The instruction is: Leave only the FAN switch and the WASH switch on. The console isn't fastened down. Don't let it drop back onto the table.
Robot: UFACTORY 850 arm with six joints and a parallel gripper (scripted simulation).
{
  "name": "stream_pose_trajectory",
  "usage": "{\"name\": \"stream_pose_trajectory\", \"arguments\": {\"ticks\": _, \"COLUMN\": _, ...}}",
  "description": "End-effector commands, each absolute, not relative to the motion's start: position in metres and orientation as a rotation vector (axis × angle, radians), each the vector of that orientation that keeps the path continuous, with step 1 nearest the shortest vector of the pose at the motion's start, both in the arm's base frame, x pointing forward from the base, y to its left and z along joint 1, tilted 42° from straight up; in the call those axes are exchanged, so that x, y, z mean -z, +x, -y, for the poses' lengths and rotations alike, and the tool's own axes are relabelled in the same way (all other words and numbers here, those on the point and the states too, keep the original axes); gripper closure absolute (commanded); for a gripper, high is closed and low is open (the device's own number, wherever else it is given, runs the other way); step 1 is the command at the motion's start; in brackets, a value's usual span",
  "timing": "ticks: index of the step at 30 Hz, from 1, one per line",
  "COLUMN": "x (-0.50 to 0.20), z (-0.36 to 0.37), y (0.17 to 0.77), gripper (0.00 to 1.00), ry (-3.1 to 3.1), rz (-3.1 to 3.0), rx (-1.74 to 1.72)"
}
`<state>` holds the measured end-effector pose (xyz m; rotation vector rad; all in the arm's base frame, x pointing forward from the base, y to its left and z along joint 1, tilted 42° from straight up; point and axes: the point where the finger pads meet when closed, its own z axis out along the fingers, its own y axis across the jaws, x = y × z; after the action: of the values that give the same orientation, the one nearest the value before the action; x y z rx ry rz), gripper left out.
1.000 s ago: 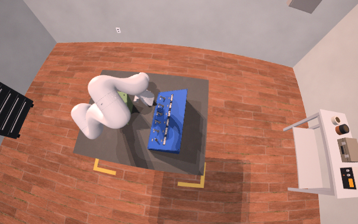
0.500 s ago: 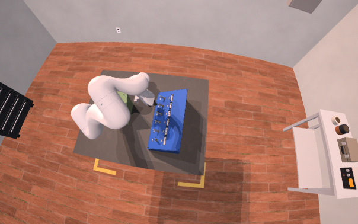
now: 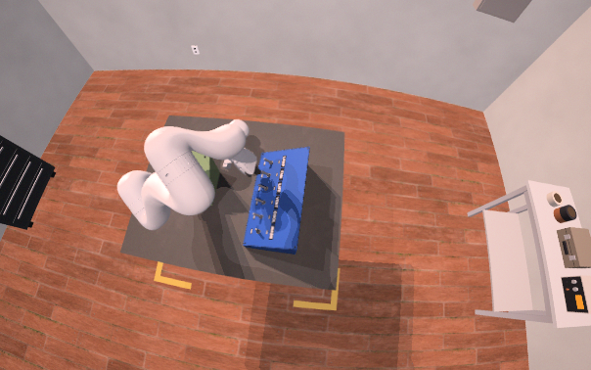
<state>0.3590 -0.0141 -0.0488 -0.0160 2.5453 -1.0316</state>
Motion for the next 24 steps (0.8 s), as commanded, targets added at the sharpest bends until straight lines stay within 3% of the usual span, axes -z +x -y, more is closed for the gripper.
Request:
{"name": "stream_pose_trajectory", "arguments": {"ticks": 1, "x": 0.047, "z": 0.013, "y": 0.363, "gripper": 1.00, "ry": -0.016, "rz": -2.544, "rx": 1.030}}
{"name": "stream_pose_trajectory", "arguments": {"ticks": 24, "x": 0.041, "z": 0.010, "y": 0.379, "gripper": 1.00, "ry": -0.016, "rz": -2.544, "rx": 1.030}}
